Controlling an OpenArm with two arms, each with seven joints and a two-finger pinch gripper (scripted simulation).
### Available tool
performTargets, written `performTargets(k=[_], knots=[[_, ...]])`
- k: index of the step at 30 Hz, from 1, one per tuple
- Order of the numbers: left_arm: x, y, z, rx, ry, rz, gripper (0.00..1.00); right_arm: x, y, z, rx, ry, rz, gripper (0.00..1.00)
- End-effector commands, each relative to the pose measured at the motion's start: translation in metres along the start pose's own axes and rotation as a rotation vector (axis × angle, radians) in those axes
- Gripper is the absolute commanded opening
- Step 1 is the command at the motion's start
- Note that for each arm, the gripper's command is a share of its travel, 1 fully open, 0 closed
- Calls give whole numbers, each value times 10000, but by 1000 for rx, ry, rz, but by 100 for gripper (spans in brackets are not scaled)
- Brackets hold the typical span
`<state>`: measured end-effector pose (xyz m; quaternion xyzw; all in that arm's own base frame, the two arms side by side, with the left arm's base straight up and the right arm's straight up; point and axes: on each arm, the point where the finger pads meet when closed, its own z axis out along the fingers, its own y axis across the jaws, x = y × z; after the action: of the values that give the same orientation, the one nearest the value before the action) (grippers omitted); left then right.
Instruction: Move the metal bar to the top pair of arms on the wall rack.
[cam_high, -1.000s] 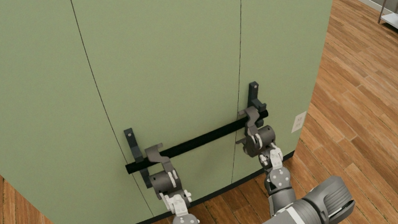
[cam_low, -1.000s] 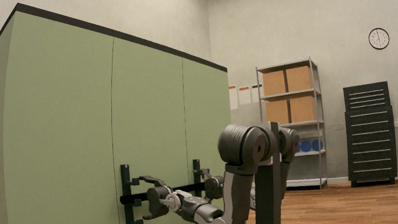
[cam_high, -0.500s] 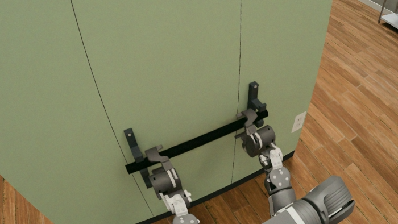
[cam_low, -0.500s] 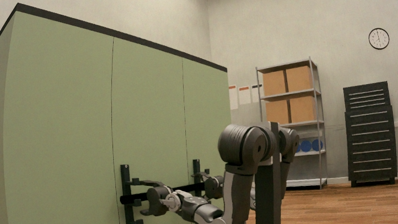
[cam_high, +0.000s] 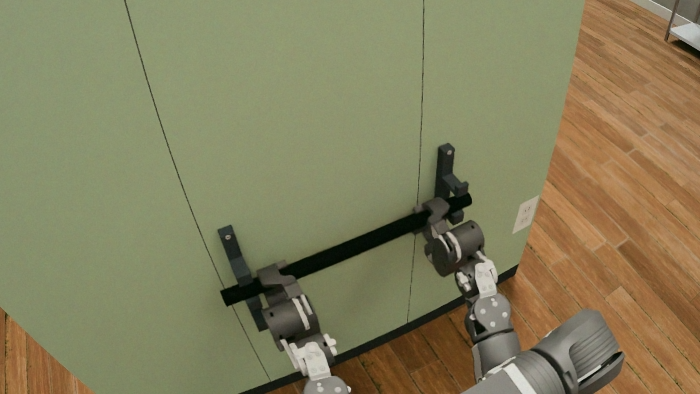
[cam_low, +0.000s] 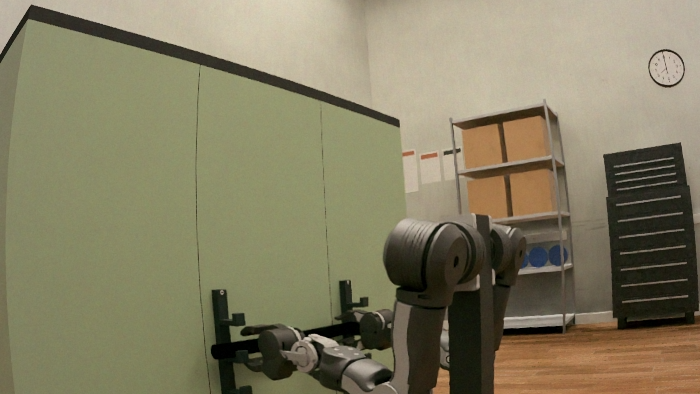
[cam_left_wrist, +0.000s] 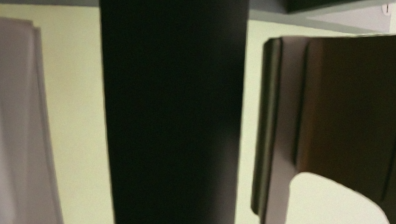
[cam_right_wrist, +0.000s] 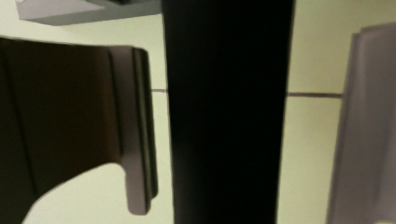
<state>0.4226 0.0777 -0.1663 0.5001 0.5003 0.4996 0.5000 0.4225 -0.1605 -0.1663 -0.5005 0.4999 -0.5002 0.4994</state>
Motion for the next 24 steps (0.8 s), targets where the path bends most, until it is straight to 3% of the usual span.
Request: performTargets(k=[1, 15, 24], knots=[[4, 19, 5, -8, -1, 1, 31, 5, -24, 6, 9, 3, -1, 31], [4, 19, 5, -8, -1, 1, 0, 5, -24, 6, 9, 3, -1, 0], [4, 19, 11, -8, -1, 1, 0, 5, -24, 12, 9, 3, -1, 0]])
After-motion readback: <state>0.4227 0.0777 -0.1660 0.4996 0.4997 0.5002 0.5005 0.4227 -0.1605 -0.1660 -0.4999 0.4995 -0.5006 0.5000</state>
